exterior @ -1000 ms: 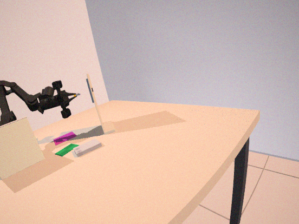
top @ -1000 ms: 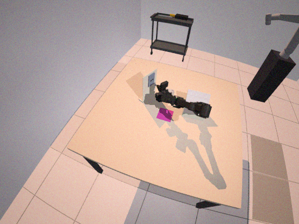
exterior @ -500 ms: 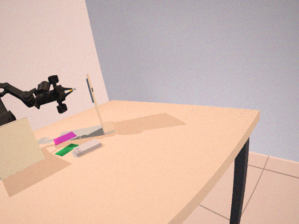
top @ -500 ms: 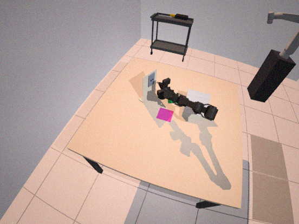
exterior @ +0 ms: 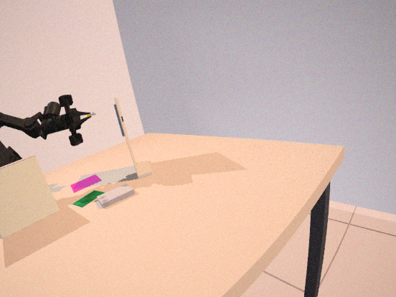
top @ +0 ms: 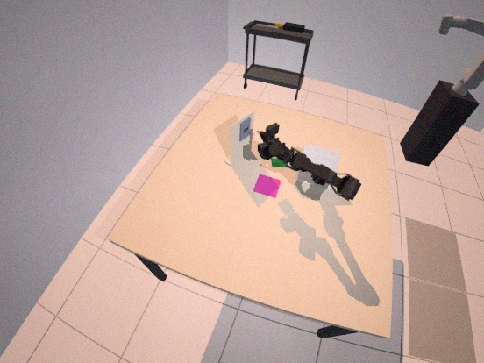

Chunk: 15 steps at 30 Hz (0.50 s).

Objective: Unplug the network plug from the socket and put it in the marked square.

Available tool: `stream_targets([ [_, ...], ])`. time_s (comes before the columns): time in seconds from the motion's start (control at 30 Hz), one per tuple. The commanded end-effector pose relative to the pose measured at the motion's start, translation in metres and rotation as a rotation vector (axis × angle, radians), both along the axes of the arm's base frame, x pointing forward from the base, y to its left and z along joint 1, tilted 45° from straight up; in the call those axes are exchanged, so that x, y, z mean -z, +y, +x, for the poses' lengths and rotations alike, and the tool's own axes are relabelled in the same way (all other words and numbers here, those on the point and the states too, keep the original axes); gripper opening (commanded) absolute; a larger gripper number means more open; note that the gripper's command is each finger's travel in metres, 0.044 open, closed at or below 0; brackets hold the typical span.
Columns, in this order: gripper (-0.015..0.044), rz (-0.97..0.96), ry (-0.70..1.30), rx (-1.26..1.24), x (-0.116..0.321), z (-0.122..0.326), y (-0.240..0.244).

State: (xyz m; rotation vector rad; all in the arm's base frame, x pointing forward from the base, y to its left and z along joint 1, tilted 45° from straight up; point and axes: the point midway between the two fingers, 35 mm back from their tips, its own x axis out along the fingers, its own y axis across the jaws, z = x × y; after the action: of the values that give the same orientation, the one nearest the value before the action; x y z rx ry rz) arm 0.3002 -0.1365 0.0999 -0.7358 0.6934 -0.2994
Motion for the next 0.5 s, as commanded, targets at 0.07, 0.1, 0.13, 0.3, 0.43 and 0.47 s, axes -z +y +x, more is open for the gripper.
stream_targets([
  [0.07,0.0,0.042,0.06,-0.142,0.012,-0.002,0.022],
  [0.1,0.0,0.052,0.071,-0.169,0.014,-0.002,0.027],
  [0.13,0.0,0.062,0.082,-0.197,0.016,-0.003,0.032],
  [0.3,0.0,0.112,0.131,-0.333,0.027,-0.008,0.056],
  [0.43,0.0,0.157,0.163,-0.441,0.034,-0.014,0.075],
  [0.47,0.0,0.168,0.171,-0.467,0.036,-0.016,0.08],
])
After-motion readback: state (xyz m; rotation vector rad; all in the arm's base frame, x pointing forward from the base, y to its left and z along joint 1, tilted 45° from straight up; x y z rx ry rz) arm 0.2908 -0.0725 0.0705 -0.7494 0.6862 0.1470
